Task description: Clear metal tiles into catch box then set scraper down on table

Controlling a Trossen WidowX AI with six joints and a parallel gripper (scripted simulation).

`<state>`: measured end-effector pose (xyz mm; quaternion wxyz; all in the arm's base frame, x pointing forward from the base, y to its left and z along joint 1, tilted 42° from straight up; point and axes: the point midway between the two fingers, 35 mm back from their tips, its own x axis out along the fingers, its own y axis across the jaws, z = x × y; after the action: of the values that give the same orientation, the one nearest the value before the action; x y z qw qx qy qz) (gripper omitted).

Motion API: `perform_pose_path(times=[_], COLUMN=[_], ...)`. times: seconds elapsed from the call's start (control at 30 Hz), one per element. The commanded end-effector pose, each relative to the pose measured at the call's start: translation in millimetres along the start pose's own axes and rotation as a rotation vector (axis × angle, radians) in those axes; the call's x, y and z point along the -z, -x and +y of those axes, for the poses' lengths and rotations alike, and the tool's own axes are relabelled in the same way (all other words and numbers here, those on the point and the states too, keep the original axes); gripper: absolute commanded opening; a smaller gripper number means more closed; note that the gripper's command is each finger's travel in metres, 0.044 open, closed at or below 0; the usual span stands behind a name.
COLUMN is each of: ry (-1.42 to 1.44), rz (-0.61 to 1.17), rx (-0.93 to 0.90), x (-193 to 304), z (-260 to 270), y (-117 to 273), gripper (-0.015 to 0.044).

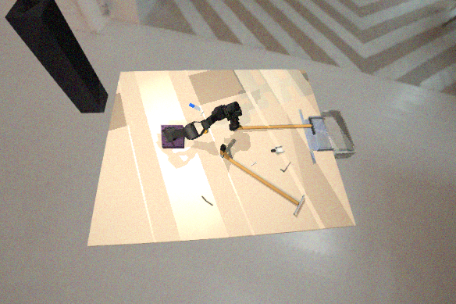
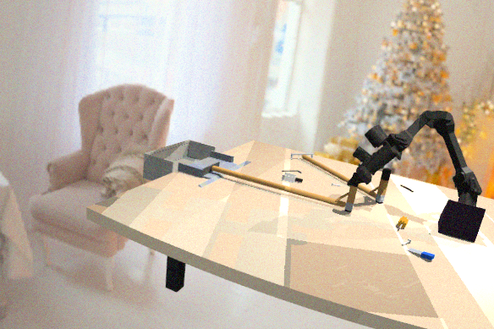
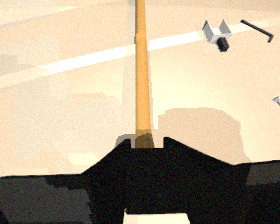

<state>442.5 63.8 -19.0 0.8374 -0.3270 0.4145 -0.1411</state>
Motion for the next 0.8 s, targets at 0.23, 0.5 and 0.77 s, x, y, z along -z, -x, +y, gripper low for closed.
perform_pose_path(times=[0.23, 0.5, 0.77], ry=[-0.006, -0.005, -0.005], rz=[-0.019, -0.020, -0.020], rx=[-0.002, -0.003, -0.003], x=[4, 11, 19], z=[1, 2, 2], y=[13, 18, 24], gripper=[0.0000, 0.0000, 0.0000])
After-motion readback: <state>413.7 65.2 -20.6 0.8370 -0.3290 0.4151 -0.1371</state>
